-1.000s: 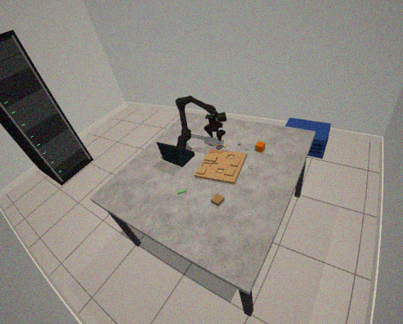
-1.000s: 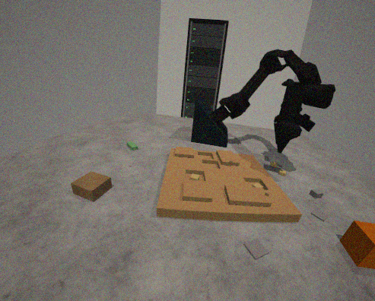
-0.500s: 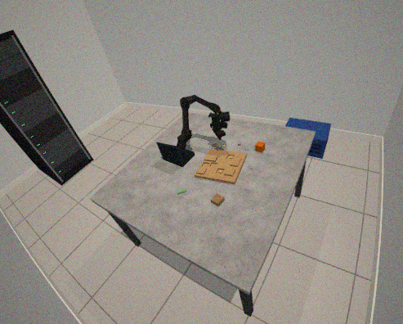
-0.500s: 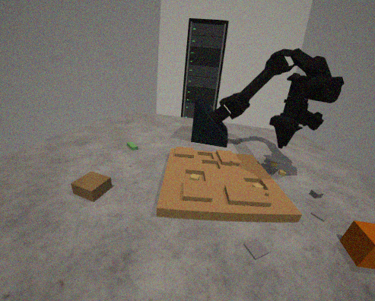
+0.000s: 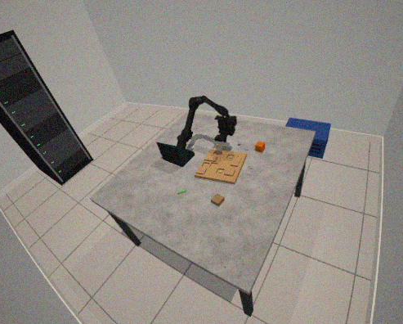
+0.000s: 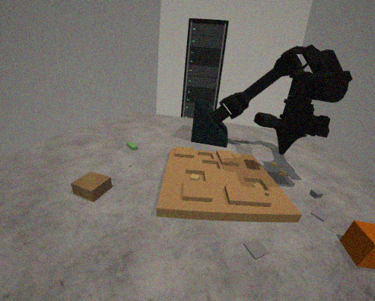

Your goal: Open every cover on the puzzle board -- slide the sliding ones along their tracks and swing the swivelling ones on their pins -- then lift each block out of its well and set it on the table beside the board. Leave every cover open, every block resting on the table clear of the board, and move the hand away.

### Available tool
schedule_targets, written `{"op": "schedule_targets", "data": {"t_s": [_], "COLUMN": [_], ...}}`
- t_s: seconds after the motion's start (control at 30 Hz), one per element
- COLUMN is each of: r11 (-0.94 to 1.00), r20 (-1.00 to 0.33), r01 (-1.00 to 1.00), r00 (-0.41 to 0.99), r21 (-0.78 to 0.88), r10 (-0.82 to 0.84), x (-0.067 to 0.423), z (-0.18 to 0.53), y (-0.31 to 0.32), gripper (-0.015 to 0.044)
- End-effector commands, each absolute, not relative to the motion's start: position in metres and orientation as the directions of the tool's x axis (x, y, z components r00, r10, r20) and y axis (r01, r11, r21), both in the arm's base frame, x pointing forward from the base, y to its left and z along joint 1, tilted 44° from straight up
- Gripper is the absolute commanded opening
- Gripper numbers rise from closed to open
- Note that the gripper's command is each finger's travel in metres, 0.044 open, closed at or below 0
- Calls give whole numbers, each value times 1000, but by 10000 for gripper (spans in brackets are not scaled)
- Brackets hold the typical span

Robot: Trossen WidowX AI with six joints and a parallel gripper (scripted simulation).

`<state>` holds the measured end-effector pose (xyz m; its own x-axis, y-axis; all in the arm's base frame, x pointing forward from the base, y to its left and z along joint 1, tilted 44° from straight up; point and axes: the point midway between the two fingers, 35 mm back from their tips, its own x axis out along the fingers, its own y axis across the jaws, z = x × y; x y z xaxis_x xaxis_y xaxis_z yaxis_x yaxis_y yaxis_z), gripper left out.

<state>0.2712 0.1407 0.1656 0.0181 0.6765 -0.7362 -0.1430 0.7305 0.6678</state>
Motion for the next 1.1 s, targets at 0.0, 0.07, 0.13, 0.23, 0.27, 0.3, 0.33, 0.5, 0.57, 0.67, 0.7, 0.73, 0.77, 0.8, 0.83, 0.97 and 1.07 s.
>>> {"op": "schedule_targets", "data": {"t_s": [0.0, 0.07, 0.13, 0.23, 0.27, 0.3, 0.33, 0.5, 0.57, 0.67, 0.7, 0.73, 0.77, 0.8, 0.83, 0.97, 1.07], "r11": [733, 723, 703, 657, 637, 616, 594, 406, 278, 67, -6, -78, -68, -36, 17, 279, 441], "r20": [-736, -736, -735, -732, -731, -730, -728, -726, -725, -725, -725, -724, -724, -724, -724, -724, -723], "r01": [67, 176, 280, 430, 478, 524, 569, 821, 918, 994, 1000, 995, 997, 999, 999, 917, 783], "r00": [14, 14, 14, 14, 14, 14, 14, 15, 15, 15, 15, 15, 15, 15, 15, 16, 16], "r21": [677, 668, 654, 620, 605, 588, 569, 402, 283, 84, 16, -53, -43, -13, 38, 286, 438], "r10": [677, 677, 678, 682, 683, 684, 685, 688, 688, 689, 689, 689, 689, 689, 689, 690, 691], "x": [289, 298, 307, 321, 325, 329, 334, 344, 345, 348, 348, 349, 349, 349, 350, 351, 352], "z": [158, 153, 149, 142, 140, 138, 135, 128, 127, 125, 125, 124, 124, 124, 123, 122, 121], "y": [133, 128, 124, 118, 115, 113, 111, 104, 103, 101, 100, 100, 100, 100, 99, 98, 97], "gripper": [0, 0, 0, 0, 0, 0, 0, 0, 0, 0, 0, 0, 0, 0, 0, 0, 0]}}
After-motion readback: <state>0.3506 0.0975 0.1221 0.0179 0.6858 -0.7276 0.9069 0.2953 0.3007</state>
